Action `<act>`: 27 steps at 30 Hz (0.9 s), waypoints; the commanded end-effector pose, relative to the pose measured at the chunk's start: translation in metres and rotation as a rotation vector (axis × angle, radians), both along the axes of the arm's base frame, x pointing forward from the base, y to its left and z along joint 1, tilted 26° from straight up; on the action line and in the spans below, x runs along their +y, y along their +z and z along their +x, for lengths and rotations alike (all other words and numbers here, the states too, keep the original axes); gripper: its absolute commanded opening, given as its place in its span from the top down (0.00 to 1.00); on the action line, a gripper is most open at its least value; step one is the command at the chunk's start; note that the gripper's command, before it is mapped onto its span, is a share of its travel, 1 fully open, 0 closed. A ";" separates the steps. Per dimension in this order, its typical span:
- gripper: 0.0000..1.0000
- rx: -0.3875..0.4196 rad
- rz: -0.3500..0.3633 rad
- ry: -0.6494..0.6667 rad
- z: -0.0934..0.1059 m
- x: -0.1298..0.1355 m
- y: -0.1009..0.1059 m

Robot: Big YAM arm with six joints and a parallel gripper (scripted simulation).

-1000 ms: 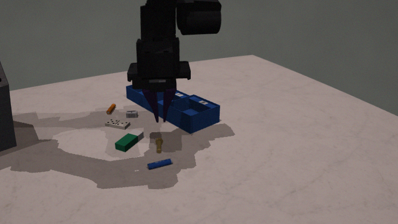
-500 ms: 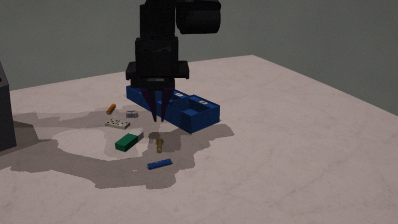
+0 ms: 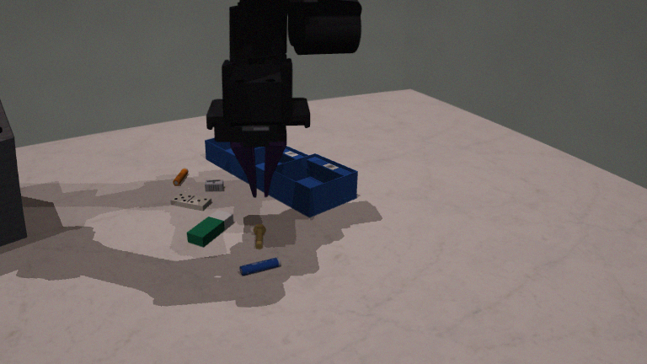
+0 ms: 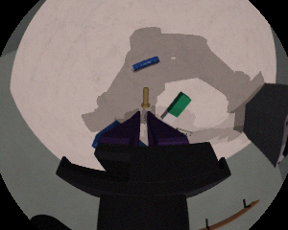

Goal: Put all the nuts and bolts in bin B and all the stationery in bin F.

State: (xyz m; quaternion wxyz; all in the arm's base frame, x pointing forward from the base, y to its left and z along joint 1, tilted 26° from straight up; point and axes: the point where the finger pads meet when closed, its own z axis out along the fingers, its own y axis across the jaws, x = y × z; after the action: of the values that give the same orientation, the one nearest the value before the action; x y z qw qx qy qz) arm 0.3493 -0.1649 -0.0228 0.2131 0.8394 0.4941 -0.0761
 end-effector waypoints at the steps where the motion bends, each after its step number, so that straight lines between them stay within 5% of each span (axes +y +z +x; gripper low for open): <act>1: 0.91 -0.038 -0.016 -0.007 0.013 -0.009 0.018; 27: 0.91 -0.024 -0.010 0.002 0.011 -0.003 0.010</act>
State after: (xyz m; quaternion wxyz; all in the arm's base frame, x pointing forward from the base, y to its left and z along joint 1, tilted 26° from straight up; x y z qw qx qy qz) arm 0.3503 -0.1656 -0.0214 0.2130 0.8396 0.4938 -0.0762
